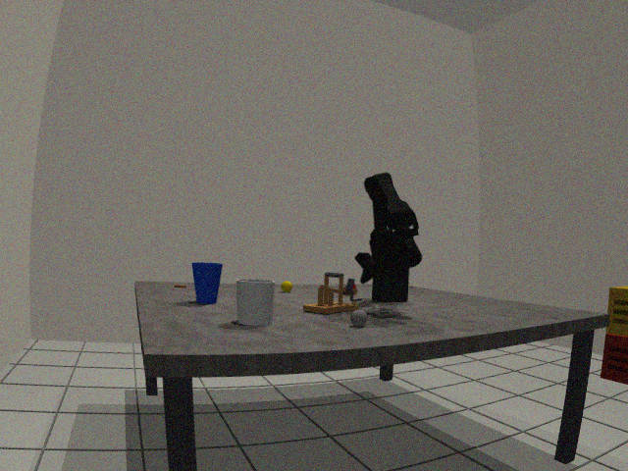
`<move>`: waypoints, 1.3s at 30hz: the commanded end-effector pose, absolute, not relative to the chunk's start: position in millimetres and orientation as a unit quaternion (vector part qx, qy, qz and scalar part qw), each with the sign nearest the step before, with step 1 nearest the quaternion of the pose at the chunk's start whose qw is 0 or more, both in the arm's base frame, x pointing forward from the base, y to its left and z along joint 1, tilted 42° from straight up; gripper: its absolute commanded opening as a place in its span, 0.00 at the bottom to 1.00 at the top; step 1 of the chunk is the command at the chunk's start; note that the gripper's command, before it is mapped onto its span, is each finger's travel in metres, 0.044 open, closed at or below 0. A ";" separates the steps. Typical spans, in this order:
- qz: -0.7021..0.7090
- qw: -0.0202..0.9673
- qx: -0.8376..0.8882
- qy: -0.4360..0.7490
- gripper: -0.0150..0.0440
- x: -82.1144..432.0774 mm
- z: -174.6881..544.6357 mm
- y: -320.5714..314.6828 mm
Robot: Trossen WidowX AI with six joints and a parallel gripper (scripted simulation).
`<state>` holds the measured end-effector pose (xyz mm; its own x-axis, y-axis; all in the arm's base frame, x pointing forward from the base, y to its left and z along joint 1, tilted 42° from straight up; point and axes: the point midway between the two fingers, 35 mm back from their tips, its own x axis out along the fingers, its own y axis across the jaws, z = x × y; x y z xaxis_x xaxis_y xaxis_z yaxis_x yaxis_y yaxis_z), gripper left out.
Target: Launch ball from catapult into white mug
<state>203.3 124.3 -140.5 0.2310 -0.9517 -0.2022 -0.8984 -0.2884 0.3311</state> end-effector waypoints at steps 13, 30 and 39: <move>-0.189 0.093 0.780 -0.590 0.25 199.5 -160.1 104.0; -0.199 0.100 0.779 -0.586 0.25 194.6 -182.9 80.5; -0.214 0.098 0.784 -0.575 0.25 195.0 -181.0 96.3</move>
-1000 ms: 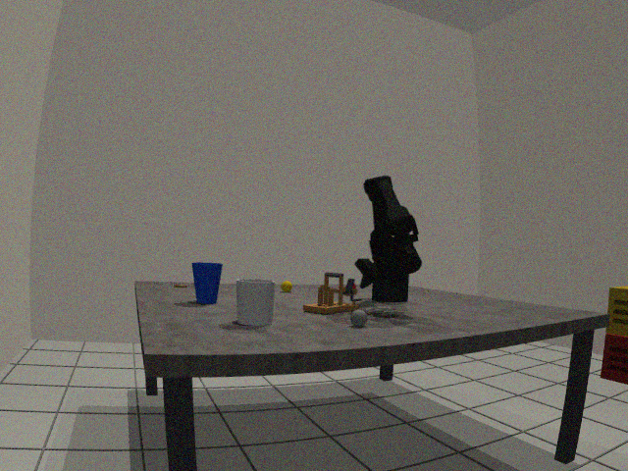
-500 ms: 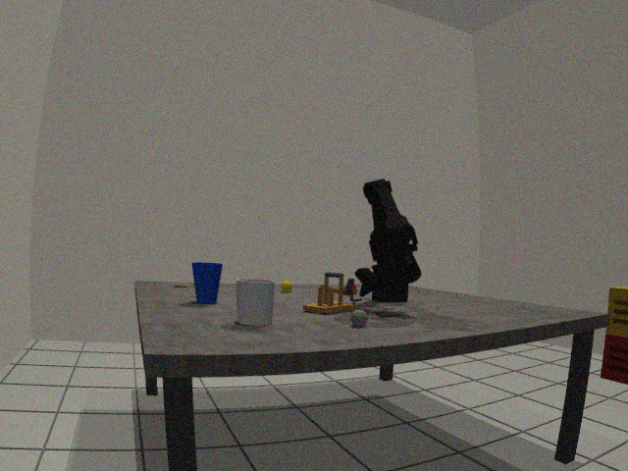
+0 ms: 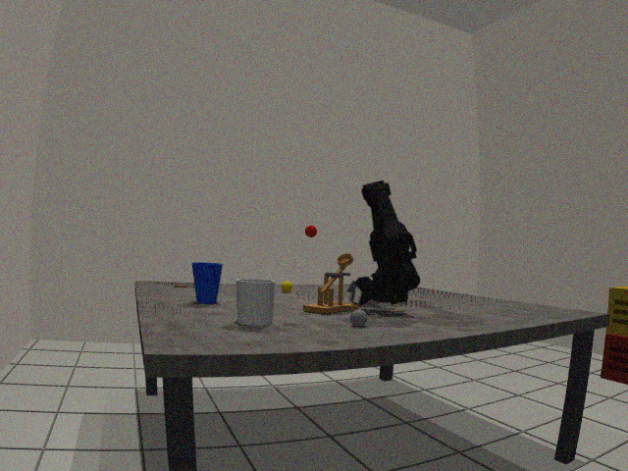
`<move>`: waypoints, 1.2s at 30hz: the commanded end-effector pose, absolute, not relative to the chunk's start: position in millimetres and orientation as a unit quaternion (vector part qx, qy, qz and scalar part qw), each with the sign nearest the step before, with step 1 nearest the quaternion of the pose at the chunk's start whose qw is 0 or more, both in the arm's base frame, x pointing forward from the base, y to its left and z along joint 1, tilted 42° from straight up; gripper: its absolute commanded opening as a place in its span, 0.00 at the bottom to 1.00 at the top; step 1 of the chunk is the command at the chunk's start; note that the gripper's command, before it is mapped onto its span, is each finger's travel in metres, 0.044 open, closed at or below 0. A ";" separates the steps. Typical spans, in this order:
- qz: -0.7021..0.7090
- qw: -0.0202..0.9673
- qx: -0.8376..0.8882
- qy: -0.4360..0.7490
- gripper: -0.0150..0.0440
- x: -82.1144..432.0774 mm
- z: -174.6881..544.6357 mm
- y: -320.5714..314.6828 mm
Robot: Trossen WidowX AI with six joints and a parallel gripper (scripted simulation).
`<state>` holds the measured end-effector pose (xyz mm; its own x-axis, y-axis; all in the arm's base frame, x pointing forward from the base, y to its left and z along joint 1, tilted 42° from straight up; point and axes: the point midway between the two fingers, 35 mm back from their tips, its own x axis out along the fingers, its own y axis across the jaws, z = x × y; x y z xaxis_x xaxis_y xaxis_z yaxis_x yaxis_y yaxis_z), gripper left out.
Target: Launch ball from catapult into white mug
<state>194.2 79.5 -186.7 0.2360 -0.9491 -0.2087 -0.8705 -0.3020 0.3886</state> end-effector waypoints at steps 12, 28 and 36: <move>-0.242 0.098 0.800 -0.540 0.34 184.3 -138.3 183.5; -0.240 -0.154 0.764 -0.579 1.00 237.3 -160.7 219.4; -0.227 -0.282 0.724 -0.587 1.00 273.0 -165.6 239.6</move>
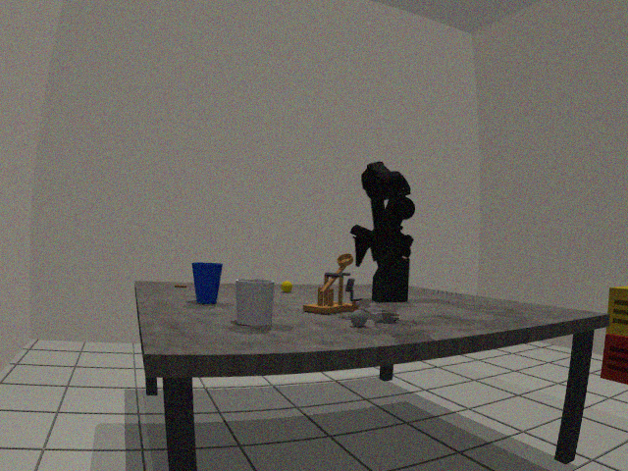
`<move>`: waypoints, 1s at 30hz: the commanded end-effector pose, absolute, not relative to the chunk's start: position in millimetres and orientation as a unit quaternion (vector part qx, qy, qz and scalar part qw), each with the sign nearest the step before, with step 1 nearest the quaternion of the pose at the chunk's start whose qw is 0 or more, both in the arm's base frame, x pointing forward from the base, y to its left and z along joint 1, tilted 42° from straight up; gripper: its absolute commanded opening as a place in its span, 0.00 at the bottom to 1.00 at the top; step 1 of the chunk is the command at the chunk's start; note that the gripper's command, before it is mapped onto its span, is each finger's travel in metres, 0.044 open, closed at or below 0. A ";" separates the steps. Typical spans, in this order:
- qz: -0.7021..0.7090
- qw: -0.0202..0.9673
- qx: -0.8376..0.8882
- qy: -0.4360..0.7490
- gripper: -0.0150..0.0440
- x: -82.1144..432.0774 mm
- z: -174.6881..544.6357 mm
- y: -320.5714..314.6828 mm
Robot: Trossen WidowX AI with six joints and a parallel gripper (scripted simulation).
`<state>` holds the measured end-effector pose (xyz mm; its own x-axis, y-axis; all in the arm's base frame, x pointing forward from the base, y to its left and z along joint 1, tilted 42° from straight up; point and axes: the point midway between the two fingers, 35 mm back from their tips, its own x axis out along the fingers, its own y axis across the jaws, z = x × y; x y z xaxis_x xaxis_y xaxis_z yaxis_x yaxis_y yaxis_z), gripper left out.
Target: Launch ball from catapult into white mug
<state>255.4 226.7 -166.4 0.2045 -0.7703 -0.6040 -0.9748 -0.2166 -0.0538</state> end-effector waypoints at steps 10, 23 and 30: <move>0.196 0.439 -0.654 0.584 1.00 327.0 -160.8 263.1; 0.149 0.597 -0.554 0.561 1.00 393.6 -139.3 281.5; 0.125 0.661 -0.502 0.544 1.00 427.1 -122.3 284.6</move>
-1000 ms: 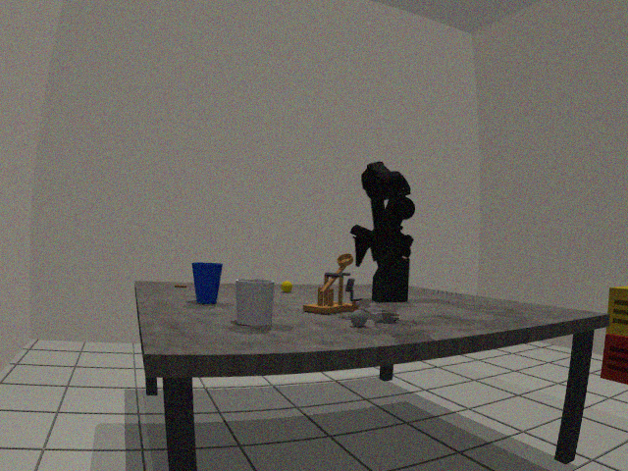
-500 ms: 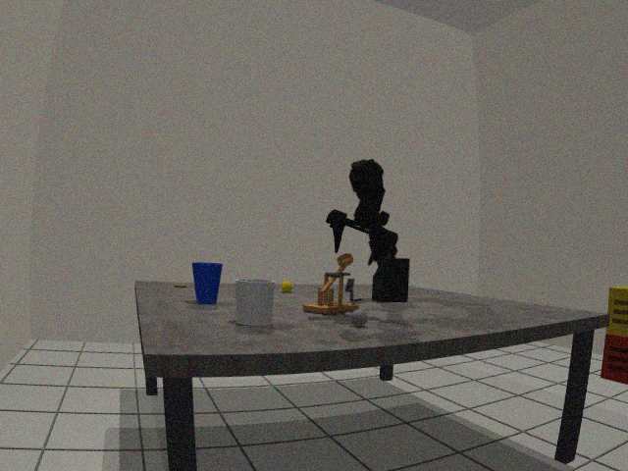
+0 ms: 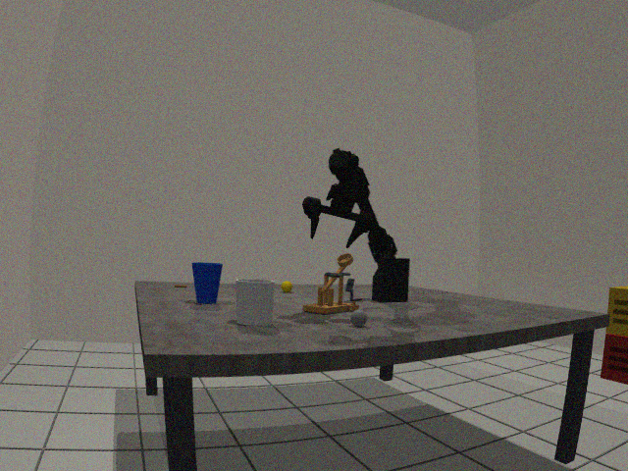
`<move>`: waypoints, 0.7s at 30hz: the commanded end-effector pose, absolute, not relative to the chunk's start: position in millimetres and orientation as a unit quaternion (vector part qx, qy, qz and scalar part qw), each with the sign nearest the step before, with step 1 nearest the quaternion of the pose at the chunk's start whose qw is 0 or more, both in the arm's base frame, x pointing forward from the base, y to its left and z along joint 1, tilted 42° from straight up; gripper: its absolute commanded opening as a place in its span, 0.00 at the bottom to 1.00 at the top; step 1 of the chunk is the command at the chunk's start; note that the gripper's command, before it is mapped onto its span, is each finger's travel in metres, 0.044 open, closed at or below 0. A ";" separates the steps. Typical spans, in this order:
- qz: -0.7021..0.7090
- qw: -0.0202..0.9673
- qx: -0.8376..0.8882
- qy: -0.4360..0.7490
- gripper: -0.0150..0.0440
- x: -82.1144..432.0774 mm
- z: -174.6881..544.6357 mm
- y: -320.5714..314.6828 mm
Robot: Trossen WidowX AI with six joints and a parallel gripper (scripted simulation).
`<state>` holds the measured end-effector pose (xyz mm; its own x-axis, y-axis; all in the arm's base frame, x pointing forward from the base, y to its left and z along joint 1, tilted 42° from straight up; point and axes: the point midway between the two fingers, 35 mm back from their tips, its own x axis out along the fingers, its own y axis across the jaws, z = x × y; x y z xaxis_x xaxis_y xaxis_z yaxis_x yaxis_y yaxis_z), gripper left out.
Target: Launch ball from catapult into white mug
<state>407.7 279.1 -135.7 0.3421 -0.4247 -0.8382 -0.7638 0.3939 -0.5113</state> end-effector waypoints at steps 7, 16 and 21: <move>0.098 0.728 -0.439 0.517 1.00 465.3 -102.7 287.4; 0.061 0.815 -0.341 0.465 1.00 521.4 -70.0 286.6; 0.056 0.827 -0.325 0.456 1.00 530.0 -64.0 285.7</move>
